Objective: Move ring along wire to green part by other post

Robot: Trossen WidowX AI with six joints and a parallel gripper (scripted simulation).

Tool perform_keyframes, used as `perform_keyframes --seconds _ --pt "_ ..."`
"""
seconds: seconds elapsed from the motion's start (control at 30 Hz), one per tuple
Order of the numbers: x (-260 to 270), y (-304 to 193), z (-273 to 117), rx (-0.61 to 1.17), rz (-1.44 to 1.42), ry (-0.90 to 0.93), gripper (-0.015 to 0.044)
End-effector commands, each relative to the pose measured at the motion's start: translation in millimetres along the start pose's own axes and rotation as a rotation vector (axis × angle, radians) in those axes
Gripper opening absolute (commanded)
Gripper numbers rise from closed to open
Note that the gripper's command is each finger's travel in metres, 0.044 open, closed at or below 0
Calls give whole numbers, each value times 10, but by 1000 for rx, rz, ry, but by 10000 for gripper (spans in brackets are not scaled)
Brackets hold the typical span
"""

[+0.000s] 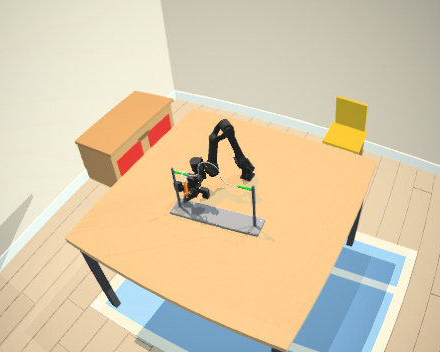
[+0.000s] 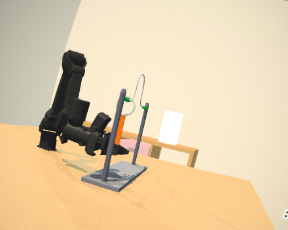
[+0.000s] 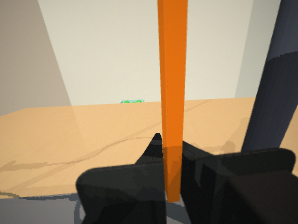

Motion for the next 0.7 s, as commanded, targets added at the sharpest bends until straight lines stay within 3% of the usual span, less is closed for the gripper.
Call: perform_keyframes --seconds 0.0,0.67 --pt "2 19 -1 0 1 0 -150" --pt "24 173 -13 -1 3 -4 -150"
Point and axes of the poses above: the point midway between the two fingers, 35 mm back from their tips, its own z axis out along the fingers, its own x axis across the jaws, y = z × x, the point moved 3 cm from there along -z, back along the fingers, and after that the axes turned 12 degrees about z, right-handed, at the moved point
